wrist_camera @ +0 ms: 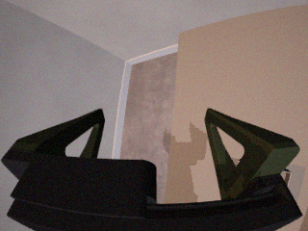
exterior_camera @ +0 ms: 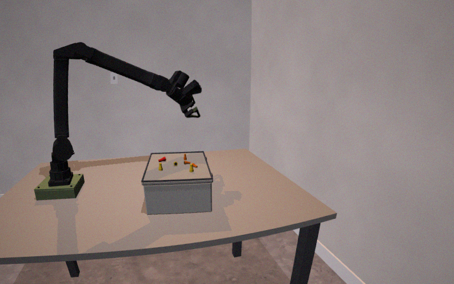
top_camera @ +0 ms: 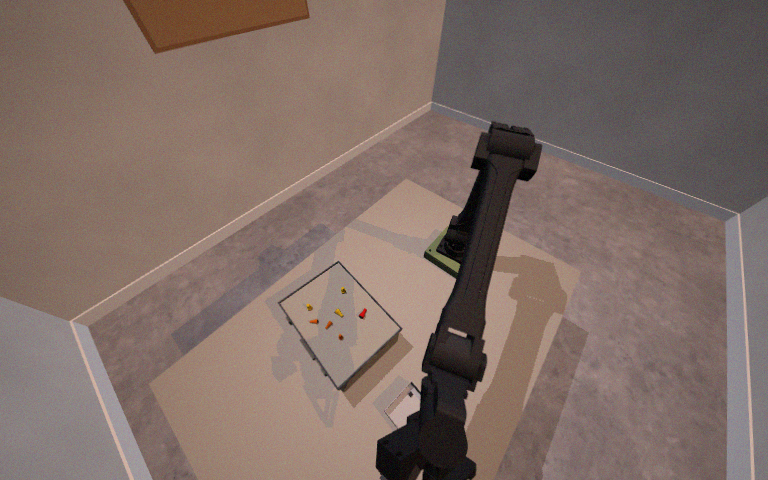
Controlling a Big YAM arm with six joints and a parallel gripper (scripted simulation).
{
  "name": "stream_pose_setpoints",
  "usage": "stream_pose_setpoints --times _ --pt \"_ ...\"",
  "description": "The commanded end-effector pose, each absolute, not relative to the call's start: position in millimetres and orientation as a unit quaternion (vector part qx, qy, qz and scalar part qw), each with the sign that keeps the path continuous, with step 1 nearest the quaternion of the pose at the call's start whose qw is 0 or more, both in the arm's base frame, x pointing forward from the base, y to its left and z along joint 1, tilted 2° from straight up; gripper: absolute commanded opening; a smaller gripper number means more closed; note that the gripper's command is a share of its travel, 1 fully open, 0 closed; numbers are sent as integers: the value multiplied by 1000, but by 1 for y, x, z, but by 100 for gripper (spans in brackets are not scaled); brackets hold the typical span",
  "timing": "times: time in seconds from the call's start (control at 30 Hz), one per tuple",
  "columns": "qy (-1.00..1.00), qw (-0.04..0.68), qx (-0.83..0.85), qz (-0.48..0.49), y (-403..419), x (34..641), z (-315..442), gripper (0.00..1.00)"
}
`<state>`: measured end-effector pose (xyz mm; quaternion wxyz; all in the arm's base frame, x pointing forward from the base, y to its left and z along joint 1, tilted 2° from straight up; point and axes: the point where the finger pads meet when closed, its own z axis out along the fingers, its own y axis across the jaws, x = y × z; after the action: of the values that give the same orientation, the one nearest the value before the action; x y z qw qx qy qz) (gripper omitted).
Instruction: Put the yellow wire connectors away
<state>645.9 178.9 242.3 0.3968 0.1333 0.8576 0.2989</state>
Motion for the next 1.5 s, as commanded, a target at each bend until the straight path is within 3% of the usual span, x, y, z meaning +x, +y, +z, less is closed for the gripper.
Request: stream_pose_setpoints --times 0.0,0.63,0.87,1.47 --pt "854 402 132 301 179 647 250 100" --pt "848 415 126 303 179 654 267 100" --pt "870 420 79 245 154 658 275 100" --pt "885 415 41 205 139 657 276 100"
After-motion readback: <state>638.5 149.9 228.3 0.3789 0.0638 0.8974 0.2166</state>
